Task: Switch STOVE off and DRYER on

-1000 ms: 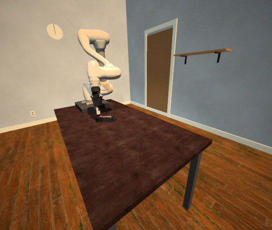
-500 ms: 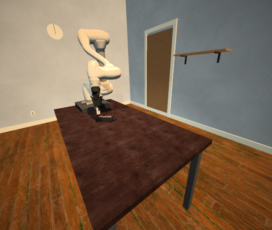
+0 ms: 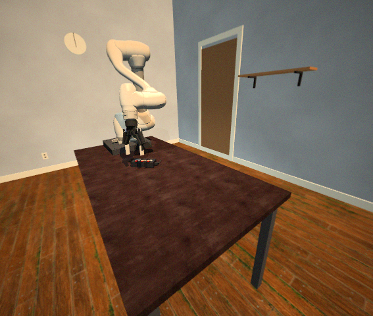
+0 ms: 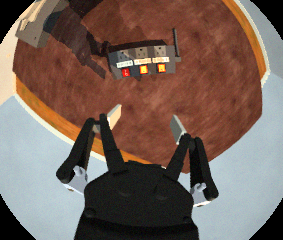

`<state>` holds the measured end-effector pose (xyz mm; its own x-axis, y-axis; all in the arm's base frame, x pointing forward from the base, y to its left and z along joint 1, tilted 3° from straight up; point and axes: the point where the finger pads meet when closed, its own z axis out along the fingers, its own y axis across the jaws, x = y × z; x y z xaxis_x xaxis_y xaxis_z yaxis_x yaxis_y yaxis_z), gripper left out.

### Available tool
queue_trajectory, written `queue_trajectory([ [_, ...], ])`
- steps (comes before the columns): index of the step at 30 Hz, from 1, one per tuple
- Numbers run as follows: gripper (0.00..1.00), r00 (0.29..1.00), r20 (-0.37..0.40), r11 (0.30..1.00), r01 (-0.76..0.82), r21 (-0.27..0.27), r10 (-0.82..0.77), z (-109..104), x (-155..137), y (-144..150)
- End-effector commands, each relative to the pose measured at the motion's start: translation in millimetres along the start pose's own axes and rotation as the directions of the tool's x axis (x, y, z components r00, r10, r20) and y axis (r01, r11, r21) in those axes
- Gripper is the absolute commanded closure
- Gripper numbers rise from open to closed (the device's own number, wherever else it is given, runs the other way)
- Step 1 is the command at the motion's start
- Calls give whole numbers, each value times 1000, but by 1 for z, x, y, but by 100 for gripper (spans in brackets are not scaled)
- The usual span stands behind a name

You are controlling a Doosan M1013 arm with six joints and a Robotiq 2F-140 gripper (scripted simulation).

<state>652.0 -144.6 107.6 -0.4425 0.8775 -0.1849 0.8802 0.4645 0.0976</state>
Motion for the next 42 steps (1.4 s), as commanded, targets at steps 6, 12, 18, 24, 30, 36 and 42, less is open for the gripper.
queue_trajectory([
  [6, 0, 1000, 0, 1000, 0, 0, 0, 0, 0, 0],
  [12, 0, 1000, 0, 1000, 0, 0, 0, 0, 0, 0],
  [18, 0, 982, -129, 991, -132, 35, 135, 4, 23, -15],
  [24, 0, 891, -324, 948, -303, 101, 320, -1, 59, -22],
  [30, 0, 891, -324, 948, -303, 101, 320, -1, 59, -22],
  [36, 0, 891, -324, 948, -303, 101, 320, -1, 59, -22],
  [42, 0, 891, -324, 948, -303, 101, 320, -1, 59, -22],
])
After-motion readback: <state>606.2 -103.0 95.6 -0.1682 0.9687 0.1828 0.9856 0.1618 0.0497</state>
